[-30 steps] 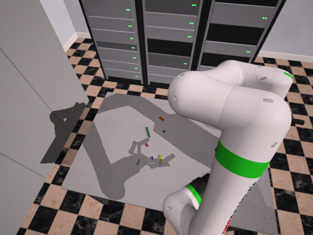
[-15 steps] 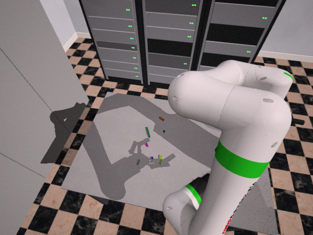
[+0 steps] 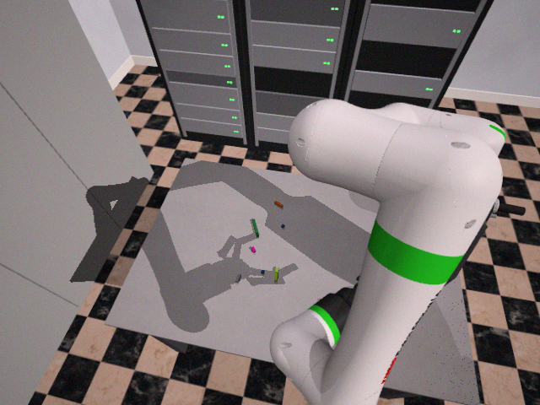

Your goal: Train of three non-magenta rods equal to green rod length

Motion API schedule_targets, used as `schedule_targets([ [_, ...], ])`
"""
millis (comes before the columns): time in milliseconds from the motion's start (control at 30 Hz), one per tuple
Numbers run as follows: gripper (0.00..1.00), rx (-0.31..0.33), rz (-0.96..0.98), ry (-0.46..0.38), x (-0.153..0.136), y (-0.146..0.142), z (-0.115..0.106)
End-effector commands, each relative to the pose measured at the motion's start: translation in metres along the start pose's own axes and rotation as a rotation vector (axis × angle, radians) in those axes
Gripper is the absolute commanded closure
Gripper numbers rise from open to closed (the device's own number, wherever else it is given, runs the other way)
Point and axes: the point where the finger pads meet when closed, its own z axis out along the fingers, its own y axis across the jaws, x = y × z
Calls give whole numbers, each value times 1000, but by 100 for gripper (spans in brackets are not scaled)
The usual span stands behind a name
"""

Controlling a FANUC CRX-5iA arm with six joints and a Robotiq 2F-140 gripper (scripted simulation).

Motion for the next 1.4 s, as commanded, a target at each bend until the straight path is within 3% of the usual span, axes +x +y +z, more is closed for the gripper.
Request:
schedule_targets([
  [0,0,122,-39,58,42,-14,-2],
  [100,0,147,-48,71,50,-16,-2],
  [133,0,211,-70,106,73,-23,-4],
  [600,0,528,-178,275,183,-58,-11],
  [667,0,528,-178,275,183,-58,-11],
  [700,0,588,-197,305,205,-65,-12],
  [933,0,696,-230,361,245,-76,-14],
  [1000,0,762,-253,397,268,-83,-16],
  [1067,0,769,-256,401,271,-84,-16],
  [1100,0,816,-270,427,289,-90,-18],
  [1167,0,852,-283,446,301,-93,-18],
  [1233,0,852,-283,446,301,-93,-18],
  [1267,0,898,-300,471,316,-98,-19],
  [1367,0,947,-315,498,335,-104,-21],
])
